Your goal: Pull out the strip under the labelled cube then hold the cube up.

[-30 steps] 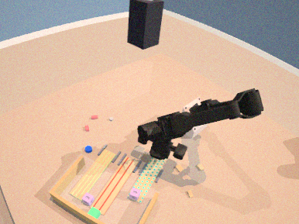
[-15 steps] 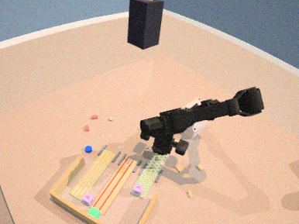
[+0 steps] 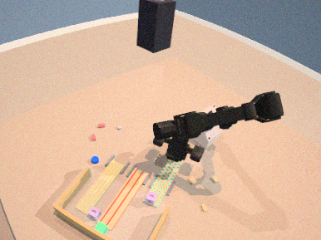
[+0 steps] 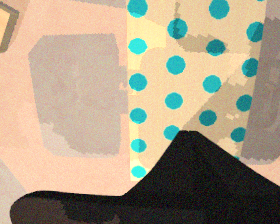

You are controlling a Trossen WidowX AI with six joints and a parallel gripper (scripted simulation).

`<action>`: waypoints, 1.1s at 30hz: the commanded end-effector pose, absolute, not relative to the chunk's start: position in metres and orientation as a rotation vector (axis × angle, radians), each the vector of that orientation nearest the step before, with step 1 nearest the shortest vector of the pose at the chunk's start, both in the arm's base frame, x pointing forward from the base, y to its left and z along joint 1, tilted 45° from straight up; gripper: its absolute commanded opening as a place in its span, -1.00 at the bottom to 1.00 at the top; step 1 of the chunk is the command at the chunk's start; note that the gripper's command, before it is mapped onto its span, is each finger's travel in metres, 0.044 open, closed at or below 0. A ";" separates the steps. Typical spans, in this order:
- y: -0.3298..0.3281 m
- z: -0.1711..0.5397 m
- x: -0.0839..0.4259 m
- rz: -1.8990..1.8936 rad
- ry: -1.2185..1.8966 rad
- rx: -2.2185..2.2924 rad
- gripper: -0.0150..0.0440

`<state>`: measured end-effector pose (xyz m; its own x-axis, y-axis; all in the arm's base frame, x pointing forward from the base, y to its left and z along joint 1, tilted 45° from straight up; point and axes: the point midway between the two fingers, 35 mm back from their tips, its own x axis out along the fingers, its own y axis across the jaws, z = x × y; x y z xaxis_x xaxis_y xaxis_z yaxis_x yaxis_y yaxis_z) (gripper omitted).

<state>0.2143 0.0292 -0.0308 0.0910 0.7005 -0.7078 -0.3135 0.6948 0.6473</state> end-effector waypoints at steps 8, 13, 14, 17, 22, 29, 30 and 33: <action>0.029 -0.038 0.192 0.784 1.296 0.373 -0.49; 0.027 -0.040 0.185 0.784 1.297 0.373 -0.49; 0.027 -0.041 0.183 0.784 1.297 0.373 -0.49; 0.026 -0.042 0.179 0.783 1.297 0.373 -0.49; 0.026 -0.042 0.178 0.784 1.297 0.373 -0.49; 0.022 -0.039 0.186 0.776 1.276 0.372 -0.49; 0.017 -0.034 0.186 0.776 1.280 0.371 -0.49; -0.005 -0.012 0.184 0.781 1.296 0.371 -0.49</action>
<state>0.1799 0.0137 -0.0285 0.0549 0.7050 -0.7071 -0.2970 0.6876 0.6625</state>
